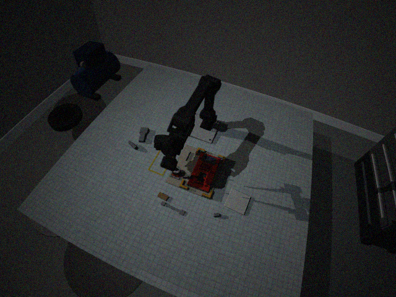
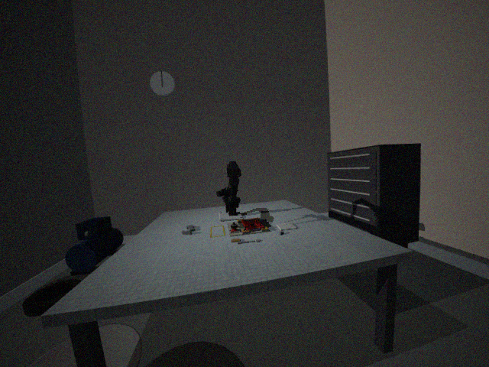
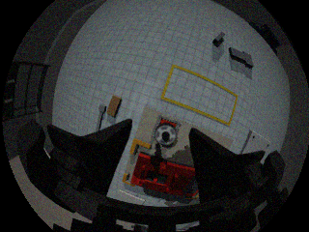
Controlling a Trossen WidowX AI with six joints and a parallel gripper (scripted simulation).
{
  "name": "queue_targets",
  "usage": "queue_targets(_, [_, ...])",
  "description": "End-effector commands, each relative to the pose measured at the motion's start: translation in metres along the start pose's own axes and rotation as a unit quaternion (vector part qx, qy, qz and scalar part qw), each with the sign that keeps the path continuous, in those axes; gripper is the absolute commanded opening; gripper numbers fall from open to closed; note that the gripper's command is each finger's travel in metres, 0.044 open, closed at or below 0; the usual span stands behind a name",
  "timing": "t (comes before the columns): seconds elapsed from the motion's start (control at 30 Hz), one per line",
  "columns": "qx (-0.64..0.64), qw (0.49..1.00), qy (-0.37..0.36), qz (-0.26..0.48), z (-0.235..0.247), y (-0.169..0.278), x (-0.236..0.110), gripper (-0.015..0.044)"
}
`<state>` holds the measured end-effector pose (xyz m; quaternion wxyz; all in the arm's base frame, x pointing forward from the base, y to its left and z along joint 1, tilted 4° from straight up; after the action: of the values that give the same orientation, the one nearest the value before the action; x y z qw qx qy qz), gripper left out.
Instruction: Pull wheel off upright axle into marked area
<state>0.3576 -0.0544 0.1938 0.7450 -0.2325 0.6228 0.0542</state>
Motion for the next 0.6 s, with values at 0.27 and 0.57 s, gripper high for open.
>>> queue_targets(0.27, [0.082,0.986,0.026,0.146,-0.006,0.014,0.008,0.03])
queue_targets(0.57, [0.082,0.985,0.025,0.146,-0.001,0.021,0.017,0.03])
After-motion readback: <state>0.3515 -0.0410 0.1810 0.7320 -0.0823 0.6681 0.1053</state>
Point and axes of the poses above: the point midway between the two fingers, 35 mm back from their tips, its own x axis out along the fingers, its own z axis across the jaws, y = z × x, the point moved 3 cm from there along -x, back along the fingers, and after that the axes turned 15 degrees about -x, right-handed, at the moved point
